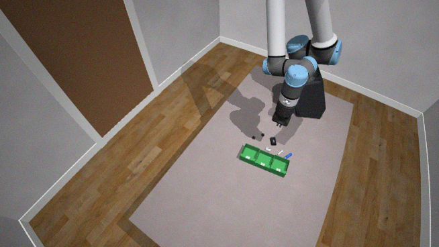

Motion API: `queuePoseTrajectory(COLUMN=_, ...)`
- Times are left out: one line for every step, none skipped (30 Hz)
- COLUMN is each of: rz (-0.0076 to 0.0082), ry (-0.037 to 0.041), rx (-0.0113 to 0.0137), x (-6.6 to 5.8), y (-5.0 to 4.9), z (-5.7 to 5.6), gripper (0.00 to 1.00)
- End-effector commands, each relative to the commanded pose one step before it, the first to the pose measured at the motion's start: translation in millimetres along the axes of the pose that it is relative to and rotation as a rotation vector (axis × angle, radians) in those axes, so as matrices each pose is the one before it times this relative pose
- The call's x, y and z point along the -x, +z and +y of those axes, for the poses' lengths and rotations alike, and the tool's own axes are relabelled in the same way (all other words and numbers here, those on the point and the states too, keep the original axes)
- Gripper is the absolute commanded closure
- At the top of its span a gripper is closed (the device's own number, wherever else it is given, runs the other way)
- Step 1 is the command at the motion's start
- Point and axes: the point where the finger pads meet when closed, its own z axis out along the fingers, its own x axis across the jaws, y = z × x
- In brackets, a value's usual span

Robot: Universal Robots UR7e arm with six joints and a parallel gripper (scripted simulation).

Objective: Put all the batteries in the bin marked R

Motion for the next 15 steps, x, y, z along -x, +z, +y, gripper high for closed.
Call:
queuePoseTrajectory(rz=-0.00023, ry=0.02281, rx=0.00435, x=0.11, y=-0.849, z=-2.39, gripper=0.69)
queuePoseTrajectory(rz=0.00003, ry=-0.00003, rx=-0.00002, x=0.05, y=0.015, z=0.07, gripper=0.69)
queuePoseTrajectory(rz=-0.00001, ry=0.00001, rx=0.0, x=-0.01, y=-0.006, z=-0.02, gripper=0.69)
queuePoseTrajectory(rz=0.0, ry=0.0, rx=0.0, x=0.0, y=0.0, z=0.0, gripper=0.69)
queuePoseTrajectory(rz=0.0, ry=0.0, rx=0.0, x=0.0, y=0.0, z=0.0, gripper=0.69)
queuePoseTrajectory(rz=-0.00001, ry=0.00001, rx=0.00001, x=-0.02, y=-0.008, z=-0.03, gripper=0.69)
queuePoseTrajectory(rz=0.0, ry=0.0, rx=0.0, x=0.0, y=-0.001, z=0.0, gripper=0.69)
queuePoseTrajectory(rz=0.0, ry=0.0, rx=0.0, x=0.0, y=-0.001, z=0.0, gripper=0.69)
queuePoseTrajectory(rz=0.0, ry=0.0, rx=0.0, x=0.0, y=0.0, z=0.0, gripper=0.69)
queuePoseTrajectory(rz=-0.00001, ry=0.05, rx=0.00001, x=3.06, y=5.449, z=5.49, gripper=0.69)
queuePoseTrajectory(rz=-0.00001, ry=0.04999, rx=0.00001, x=2.8, y=5.465, z=5.63, gripper=0.69)
queuePoseTrajectory(rz=-0.00001, ry=0.04999, rx=0.00002, x=2.51, y=5.478, z=5.76, gripper=0.69)
queuePoseTrajectory(rz=0.00007, ry=0.02624, rx=0.00003, x=2.22, y=5.484, z=5.88, gripper=0.69)
queuePoseTrajectory(rz=0.00015, ry=0.02466, rx=0.00002, x=1.96, y=5.453, z=5.99, gripper=0.69)
queuePoseTrajectory(rz=0.00018, ry=0.02969, rx=0.00002, x=1.9, y=5.466, z=6.0, gripper=0.69)
